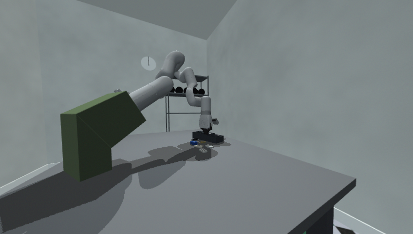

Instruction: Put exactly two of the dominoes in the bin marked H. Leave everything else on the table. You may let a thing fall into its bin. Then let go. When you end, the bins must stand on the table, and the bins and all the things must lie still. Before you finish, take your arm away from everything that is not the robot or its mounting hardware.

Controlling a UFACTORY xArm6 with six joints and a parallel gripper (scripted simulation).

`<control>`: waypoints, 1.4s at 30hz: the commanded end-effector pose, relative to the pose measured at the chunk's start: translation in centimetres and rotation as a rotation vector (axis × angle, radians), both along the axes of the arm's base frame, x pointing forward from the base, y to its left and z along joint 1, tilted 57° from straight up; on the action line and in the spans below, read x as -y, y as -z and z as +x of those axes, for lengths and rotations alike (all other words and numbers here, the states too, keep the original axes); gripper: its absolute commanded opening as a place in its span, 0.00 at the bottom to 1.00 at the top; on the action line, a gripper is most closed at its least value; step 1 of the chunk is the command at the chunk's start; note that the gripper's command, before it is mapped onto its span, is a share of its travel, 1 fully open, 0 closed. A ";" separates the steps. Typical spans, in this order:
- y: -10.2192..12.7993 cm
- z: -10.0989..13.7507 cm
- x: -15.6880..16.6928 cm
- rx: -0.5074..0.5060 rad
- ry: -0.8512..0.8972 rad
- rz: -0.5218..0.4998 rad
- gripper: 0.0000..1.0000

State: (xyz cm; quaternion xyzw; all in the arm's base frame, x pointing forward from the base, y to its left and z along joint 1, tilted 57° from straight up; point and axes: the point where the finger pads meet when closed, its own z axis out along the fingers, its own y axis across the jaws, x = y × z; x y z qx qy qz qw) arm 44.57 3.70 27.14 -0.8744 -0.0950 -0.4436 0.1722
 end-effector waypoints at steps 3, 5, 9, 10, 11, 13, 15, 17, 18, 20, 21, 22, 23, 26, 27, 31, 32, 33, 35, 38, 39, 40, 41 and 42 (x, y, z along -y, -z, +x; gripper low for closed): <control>-0.1 0.0 0.0 0.002 0.001 0.000 0.07; -0.1 0.0 0.0 0.002 0.001 0.000 0.07; -0.2 -0.2 0.1 0.002 0.001 0.000 0.07; -0.3 -0.3 0.2 0.002 0.001 0.000 0.07; -0.4 -0.4 0.2 0.002 0.001 0.000 0.07; -0.5 -0.6 0.3 0.002 0.001 0.000 0.07; -0.7 -0.8 0.4 0.002 0.001 0.000 0.07; -0.8 -1.0 0.5 0.002 0.001 0.000 0.07; -0.8 -1.0 0.5 0.002 0.001 0.000 0.07; -0.9 -1.1 0.6 0.002 0.001 0.000 0.07; -1.0 -1.2 0.6 0.002 0.001 0.000 0.07; -1.0 -1.3 0.7 0.002 0.001 0.000 0.07; -1.1 -1.4 0.7 0.002 0.001 0.000 0.07; -1.3 -1.7 0.9 0.002 0.001 0.000 0.07; -1.4 -1.8 0.9 0.002 0.001 0.000 0.07; -1.7 -2.2 1.2 0.002 0.001 0.000 0.07; -1.9 -2.4 1.3 0.002 0.001 0.000 0.07; -2.1 -2.7 1.5 0.002 0.001 0.000 0.07; -2.4 -3.0 1.6 0.002 0.001 0.000 0.07; -2.8 -3.6 1.9 0.002 0.001 0.000 0.07; -3.0 -3.9 2.1 0.002 0.001 0.000 0.07; -3.2 -4.2 2.2 0.002 0.001 0.000 0.07; -3.3 -4.4 2.3 0.002 0.001 0.000 0.07; -3.3 -4.4 2.3 0.002 0.001 0.000 0.07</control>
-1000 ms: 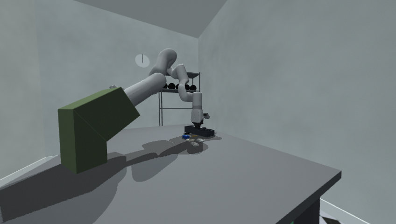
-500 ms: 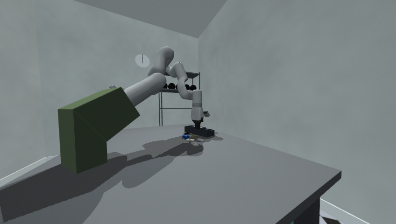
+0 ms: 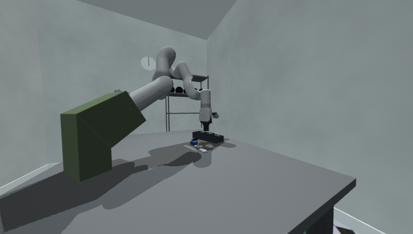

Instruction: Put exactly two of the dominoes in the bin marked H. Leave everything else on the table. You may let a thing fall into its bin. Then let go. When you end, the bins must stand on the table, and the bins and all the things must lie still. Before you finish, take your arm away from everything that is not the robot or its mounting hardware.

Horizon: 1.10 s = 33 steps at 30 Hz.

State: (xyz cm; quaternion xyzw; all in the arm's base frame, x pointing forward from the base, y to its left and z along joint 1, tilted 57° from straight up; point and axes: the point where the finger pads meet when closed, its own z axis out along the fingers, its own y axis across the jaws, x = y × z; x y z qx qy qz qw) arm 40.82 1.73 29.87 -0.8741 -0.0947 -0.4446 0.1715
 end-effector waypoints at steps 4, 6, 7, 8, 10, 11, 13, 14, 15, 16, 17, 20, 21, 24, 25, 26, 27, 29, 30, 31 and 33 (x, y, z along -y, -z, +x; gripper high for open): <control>-0.6 -0.6 0.3 0.000 -0.001 0.000 0.07; -0.9 -0.9 -0.6 0.000 -0.001 0.000 0.07; -1.0 -1.1 -1.0 0.000 -0.001 0.000 0.07; -1.2 -1.2 -1.5 0.000 -0.001 0.000 0.07; -1.3 -1.4 -2.0 0.000 -0.001 0.000 0.07; -1.3 -1.4 -2.0 0.000 -0.001 0.000 0.07; -1.5 -1.6 -2.9 0.000 -0.001 0.001 0.07; -1.7 -1.8 -3.4 0.000 -0.001 0.001 0.07; -1.8 -1.9 -3.8 0.000 -0.001 0.001 0.07; -1.9 -2.1 -4.3 0.000 -0.001 0.001 0.07; -2.1 -2.2 -4.7 0.000 -0.001 0.001 0.07; -2.5 -2.6 -6.1 0.000 -0.001 0.001 0.07; -2.6 -2.8 -6.6 0.000 -0.001 0.001 0.07; -2.8 -3.0 -7.4 0.000 -0.001 0.001 0.07; -2.8 -3.0 -7.4 0.000 -0.001 0.001 0.07; -2.8 -3.0 -7.4 0.000 -0.001 0.001 0.07; -2.8 -3.0 -7.4 0.000 -0.001 0.001 0.07; -2.7 -2.8 -7.5 0.000 -0.001 0.001 0.07; -2.5 -2.6 -7.6 0.000 -0.001 0.001 0.07; -2.4 -2.4 -7.7 0.000 -0.001 0.001 0.07; -2.1 -2.1 -7.9 0.000 -0.001 0.001 0.07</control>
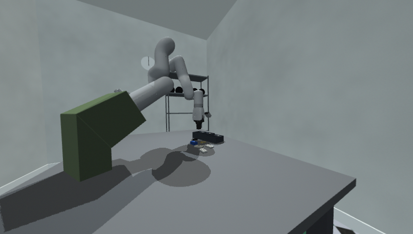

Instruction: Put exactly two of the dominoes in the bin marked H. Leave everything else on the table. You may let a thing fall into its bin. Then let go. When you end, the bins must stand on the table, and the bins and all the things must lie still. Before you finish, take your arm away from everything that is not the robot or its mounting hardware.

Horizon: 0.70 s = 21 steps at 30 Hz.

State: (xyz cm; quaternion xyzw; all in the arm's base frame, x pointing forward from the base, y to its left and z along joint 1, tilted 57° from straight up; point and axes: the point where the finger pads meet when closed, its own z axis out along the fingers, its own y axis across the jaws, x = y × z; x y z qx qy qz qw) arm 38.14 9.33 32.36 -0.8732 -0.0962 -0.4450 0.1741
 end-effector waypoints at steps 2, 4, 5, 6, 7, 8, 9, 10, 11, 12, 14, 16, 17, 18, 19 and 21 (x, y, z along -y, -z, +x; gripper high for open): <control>0.7 1.0 -0.5 -0.001 0.004 -0.002 0.07; 1.0 1.4 -0.7 -0.001 0.004 -0.002 0.07; 1.1 1.6 -0.8 -0.001 0.004 -0.002 0.07; 1.3 1.8 -1.0 -0.001 0.004 -0.002 0.07; 1.4 2.0 -1.1 -0.001 0.004 -0.002 0.07; 1.6 2.2 -1.2 -0.001 0.004 -0.002 0.07; 1.7 2.4 -1.3 -0.001 0.004 -0.002 0.07; 1.8 2.6 -1.4 -0.001 0.004 -0.002 0.07; 1.8 2.6 -1.4 -0.001 0.004 -0.002 0.07; 1.8 2.6 -1.4 -0.001 0.004 -0.002 0.07; 2.1 3.0 -1.6 -0.001 0.004 -0.002 0.07; 2.4 3.4 -1.8 -0.001 0.004 -0.002 0.07; 2.6 3.6 -1.9 -0.001 0.004 -0.002 0.07; 2.7 3.8 -2.0 -0.002 0.004 -0.002 0.07; 2.9 4.0 -2.1 -0.002 0.004 -0.002 0.07; 2.9 4.0 -2.1 -0.002 0.004 -0.002 0.07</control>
